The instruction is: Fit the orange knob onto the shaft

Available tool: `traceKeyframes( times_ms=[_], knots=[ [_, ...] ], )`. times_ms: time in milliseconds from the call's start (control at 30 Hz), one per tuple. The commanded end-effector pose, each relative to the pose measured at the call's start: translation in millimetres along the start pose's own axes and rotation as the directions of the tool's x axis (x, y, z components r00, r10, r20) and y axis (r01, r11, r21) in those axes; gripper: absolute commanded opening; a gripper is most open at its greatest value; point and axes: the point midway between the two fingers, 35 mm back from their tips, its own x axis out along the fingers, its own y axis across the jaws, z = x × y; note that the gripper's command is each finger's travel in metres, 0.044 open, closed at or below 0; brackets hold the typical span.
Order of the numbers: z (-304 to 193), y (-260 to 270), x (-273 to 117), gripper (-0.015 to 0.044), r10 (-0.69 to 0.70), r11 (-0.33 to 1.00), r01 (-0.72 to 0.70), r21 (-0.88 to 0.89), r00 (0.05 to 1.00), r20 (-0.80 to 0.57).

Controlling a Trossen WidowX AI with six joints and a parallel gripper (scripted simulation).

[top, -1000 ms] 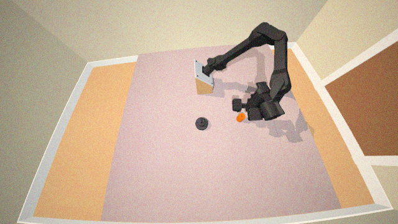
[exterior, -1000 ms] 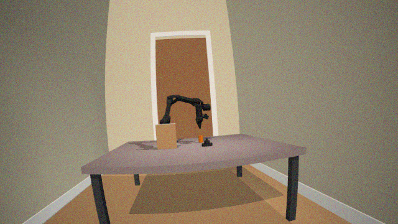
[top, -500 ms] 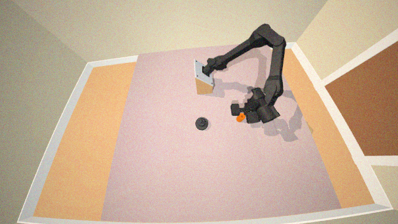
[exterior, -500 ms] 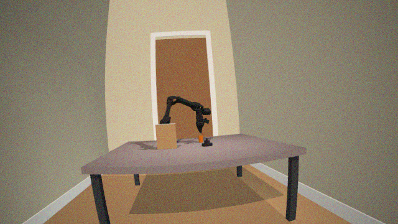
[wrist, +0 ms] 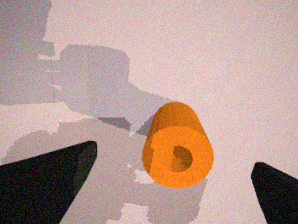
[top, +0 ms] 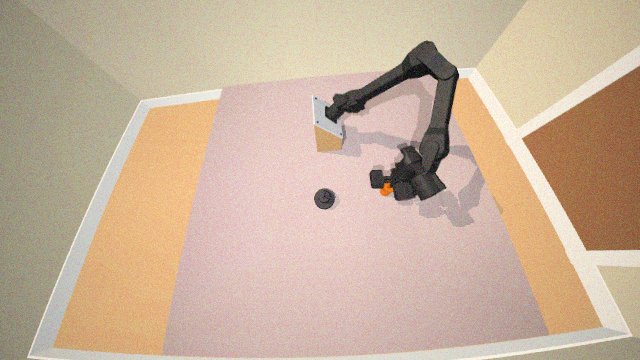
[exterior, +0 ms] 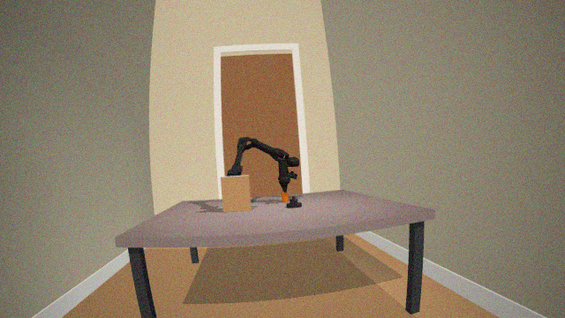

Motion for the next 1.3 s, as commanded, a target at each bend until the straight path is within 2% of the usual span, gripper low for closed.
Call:
traceKeyframes(
  times_ms=[0,1033,1267],
  knots=[
    [0,-2,6,0.044,-0.006,1.0,0.006,0.009,1.0,-0.002],
    [-1,-2,54,0.044,0.0,1.0,0.0,0.012,1.0,-0.001],
    [-1,-2,54,0.0256,0.0,1.0,0.0,0.012,1.0,-0.001]
  ],
)
